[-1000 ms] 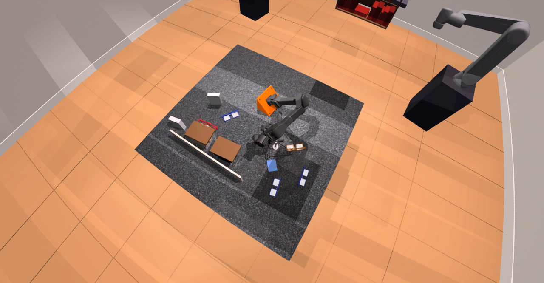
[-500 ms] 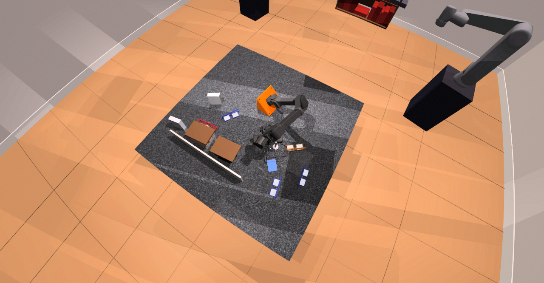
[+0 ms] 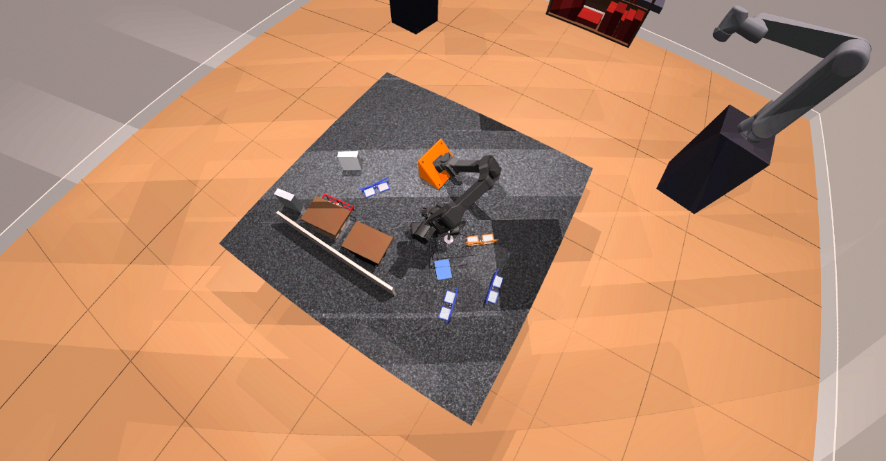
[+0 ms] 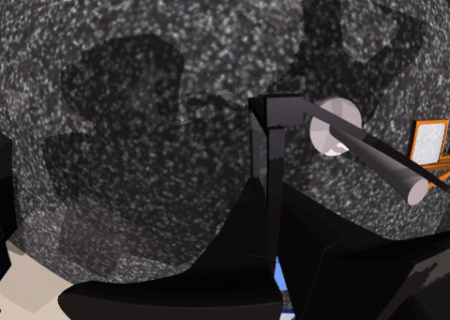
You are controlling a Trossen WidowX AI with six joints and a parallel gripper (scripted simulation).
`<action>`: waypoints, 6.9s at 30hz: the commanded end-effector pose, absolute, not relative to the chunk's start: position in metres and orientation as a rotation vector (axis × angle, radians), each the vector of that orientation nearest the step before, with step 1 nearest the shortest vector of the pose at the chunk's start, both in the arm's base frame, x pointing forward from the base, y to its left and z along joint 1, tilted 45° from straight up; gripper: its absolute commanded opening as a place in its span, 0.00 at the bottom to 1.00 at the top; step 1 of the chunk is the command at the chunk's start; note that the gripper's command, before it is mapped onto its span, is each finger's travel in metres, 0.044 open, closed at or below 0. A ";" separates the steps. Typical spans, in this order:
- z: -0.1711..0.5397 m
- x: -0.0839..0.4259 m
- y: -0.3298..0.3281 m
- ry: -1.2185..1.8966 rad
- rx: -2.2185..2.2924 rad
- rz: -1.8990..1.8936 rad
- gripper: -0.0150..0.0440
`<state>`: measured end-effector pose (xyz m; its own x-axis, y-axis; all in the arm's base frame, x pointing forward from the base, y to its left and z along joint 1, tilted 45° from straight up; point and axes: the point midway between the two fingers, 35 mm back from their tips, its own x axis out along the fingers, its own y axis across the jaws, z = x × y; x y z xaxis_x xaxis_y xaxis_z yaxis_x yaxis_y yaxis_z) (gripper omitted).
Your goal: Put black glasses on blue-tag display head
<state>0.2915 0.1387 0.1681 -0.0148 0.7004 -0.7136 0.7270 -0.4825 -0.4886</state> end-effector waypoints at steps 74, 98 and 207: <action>0.176 0.316 0.148 1.588 2.187 -1.553 0.25; 0.212 0.310 0.101 1.585 2.185 -1.557 0.25; 0.013 0.284 -0.023 1.730 1.884 -0.994 0.25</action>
<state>0.2843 -0.0261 0.0155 -0.0156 0.6880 -0.7255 0.9730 -0.1566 -0.1694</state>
